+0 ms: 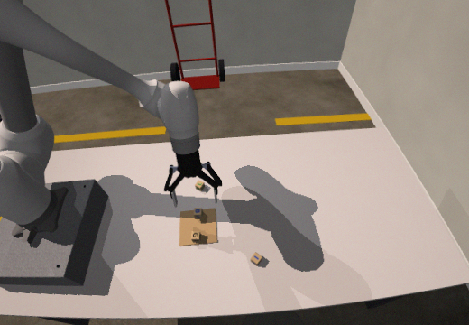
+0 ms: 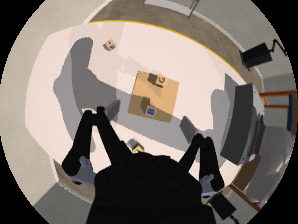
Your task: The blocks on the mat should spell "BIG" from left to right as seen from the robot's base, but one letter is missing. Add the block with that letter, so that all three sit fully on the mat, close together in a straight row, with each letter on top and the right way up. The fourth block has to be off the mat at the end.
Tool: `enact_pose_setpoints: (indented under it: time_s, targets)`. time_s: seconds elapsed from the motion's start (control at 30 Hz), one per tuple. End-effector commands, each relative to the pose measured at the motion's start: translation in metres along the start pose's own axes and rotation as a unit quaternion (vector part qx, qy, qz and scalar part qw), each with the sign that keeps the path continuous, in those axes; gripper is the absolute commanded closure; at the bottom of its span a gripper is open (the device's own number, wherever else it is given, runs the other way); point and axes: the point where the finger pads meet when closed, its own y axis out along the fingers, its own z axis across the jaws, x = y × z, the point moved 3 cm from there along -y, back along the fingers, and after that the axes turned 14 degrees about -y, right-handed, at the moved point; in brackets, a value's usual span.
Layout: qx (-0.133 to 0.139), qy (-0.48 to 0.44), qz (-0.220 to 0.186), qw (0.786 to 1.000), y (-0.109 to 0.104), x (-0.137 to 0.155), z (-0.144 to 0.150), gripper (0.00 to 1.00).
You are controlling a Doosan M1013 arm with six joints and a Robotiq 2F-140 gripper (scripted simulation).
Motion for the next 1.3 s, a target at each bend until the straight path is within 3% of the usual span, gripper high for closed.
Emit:
enact_pose_setpoints:
  time_s: [0.0, 1.27]
  targets:
    - [-0.001, 0.022, 0.007, 1.000, 0.0083, 0.0046, 0.0022, 0.00]
    - [-0.001, 0.027, 0.007, 1.000, 0.0106, 0.0059, 0.0029, 0.00]
